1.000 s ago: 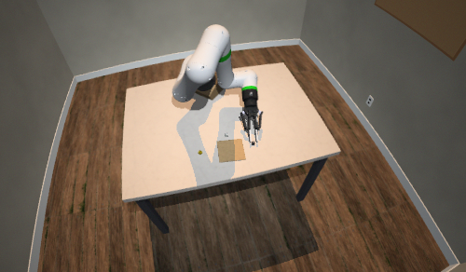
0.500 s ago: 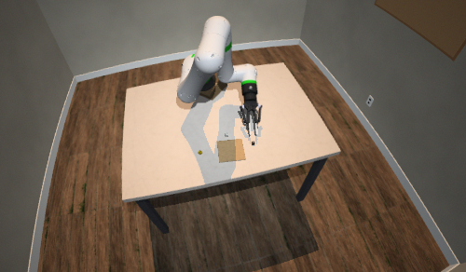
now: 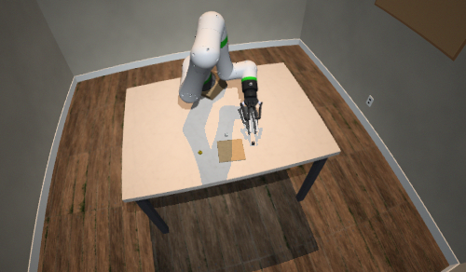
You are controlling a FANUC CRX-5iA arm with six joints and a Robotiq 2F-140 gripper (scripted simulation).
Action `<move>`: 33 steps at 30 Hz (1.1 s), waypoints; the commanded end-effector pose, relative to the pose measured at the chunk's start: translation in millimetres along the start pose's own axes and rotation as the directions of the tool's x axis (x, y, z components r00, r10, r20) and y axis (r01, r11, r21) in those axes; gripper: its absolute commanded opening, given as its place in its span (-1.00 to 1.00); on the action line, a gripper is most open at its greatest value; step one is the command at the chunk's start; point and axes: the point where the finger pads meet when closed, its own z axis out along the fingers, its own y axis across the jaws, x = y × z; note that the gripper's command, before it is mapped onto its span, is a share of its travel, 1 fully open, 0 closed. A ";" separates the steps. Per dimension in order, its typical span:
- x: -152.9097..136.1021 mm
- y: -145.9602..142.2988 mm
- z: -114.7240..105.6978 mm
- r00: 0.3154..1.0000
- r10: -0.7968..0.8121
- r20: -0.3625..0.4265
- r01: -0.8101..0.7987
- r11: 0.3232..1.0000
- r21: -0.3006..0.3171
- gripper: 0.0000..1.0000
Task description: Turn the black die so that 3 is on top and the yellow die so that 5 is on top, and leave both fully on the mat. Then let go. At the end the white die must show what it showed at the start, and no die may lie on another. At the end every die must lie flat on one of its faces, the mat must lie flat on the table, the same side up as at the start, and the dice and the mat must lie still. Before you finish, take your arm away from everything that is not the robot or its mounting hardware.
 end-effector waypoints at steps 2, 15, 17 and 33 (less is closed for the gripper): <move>-16.8 -0.1 -9.0 1.000 -0.001 0.000 0.001 1.000 0.001 -0.63; -32.5 -0.5 -16.3 1.000 -0.002 -0.002 0.002 1.000 0.005 -0.63; -35.4 -3.1 -11.6 1.000 -0.007 -0.012 0.007 1.000 0.030 -0.63; -62.6 -51.3 42.8 0.914 -0.002 -0.406 0.145 0.936 0.320 -0.63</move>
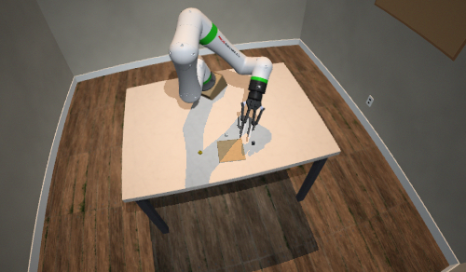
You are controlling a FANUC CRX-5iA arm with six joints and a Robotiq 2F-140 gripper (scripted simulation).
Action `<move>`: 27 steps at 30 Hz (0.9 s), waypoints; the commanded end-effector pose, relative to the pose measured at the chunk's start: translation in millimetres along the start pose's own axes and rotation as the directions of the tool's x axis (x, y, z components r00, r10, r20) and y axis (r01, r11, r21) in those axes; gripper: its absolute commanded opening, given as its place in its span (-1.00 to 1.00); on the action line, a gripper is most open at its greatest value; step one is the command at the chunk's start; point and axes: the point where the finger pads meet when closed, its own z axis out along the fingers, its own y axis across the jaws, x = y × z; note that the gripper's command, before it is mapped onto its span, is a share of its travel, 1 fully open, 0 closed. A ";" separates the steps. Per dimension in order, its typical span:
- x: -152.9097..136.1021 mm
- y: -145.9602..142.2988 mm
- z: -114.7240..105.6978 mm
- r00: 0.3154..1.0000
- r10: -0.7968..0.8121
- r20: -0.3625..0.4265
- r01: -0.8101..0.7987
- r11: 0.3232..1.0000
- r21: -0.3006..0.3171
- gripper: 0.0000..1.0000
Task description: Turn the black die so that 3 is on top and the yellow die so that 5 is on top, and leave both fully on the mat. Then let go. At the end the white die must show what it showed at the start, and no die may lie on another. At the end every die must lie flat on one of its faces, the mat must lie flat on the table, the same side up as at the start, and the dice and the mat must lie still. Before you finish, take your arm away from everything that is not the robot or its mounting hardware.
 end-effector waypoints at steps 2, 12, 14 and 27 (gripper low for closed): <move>-7.7 -7.9 12.9 0.983 -0.030 -0.182 0.044 0.996 0.072 -0.63; -12.1 -4.4 9.4 0.884 -0.066 -0.463 0.079 0.997 0.009 -0.63; -13.2 -2.4 7.4 0.867 -0.073 -0.492 0.079 0.997 -0.010 -0.63; -43.7 33.0 -30.2 0.700 -0.191 -0.689 -0.014 0.960 -0.280 -0.63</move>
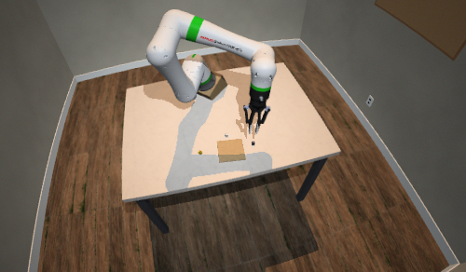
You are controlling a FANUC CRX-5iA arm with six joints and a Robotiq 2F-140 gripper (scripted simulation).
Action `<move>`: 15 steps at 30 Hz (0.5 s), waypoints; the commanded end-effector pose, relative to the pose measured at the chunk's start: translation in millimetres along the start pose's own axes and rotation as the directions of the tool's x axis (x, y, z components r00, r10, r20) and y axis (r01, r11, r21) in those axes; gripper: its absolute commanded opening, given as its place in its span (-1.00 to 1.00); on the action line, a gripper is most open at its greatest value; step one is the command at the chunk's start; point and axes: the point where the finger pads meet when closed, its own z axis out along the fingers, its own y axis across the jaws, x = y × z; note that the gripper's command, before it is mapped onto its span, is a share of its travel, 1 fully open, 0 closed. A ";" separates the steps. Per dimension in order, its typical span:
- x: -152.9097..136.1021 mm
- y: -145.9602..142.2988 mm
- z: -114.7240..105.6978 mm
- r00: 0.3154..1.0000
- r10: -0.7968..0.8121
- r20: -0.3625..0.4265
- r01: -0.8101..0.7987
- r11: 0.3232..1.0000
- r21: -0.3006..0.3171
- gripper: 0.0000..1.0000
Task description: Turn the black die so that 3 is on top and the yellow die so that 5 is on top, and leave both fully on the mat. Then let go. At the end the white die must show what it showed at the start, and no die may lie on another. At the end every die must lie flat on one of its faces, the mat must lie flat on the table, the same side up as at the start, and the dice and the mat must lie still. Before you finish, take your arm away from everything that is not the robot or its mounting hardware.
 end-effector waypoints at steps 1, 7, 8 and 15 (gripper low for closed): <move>-1.4 10.3 -11.1 0.996 -0.033 -0.079 0.028 0.997 -0.067 -0.63; -1.5 10.4 -11.2 0.996 -0.033 -0.079 0.028 0.997 -0.067 1.00; -1.5 10.4 -11.2 0.996 -0.033 -0.079 0.028 0.997 -0.067 1.00; -1.4 10.4 -11.0 0.996 -0.029 -0.079 0.024 0.997 -0.067 1.00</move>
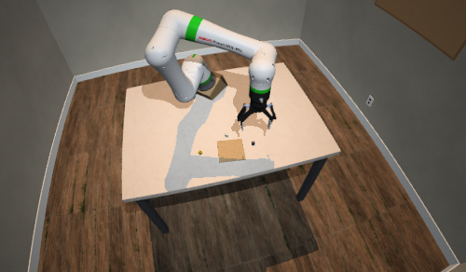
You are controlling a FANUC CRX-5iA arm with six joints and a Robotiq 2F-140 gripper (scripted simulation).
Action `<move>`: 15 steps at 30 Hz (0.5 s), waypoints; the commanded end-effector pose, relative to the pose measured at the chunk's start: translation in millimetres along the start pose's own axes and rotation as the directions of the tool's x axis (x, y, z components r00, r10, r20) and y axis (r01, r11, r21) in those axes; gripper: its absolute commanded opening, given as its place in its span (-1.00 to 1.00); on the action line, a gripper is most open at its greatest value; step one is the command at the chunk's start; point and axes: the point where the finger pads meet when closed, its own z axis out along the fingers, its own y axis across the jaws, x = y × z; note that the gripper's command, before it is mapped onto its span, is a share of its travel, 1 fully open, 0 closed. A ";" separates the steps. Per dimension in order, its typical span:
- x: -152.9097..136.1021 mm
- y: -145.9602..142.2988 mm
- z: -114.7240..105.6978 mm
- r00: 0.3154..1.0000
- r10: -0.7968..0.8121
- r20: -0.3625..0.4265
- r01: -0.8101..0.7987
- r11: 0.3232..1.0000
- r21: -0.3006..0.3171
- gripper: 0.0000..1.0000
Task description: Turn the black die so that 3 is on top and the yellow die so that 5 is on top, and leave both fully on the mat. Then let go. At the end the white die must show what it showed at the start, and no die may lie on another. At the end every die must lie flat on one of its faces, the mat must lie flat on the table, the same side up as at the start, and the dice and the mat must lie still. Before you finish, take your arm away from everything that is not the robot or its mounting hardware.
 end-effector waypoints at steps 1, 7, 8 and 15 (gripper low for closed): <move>0.0 0.2 0.2 1.000 0.014 0.000 -0.014 1.000 0.000 1.00; 0.6 0.1 4.5 0.989 0.146 0.001 -0.146 0.989 0.000 1.00; 0.8 0.1 6.4 0.979 0.205 0.001 -0.205 0.979 0.000 1.00; 2.2 -0.1 15.1 0.887 0.463 0.001 -0.463 0.887 0.000 1.00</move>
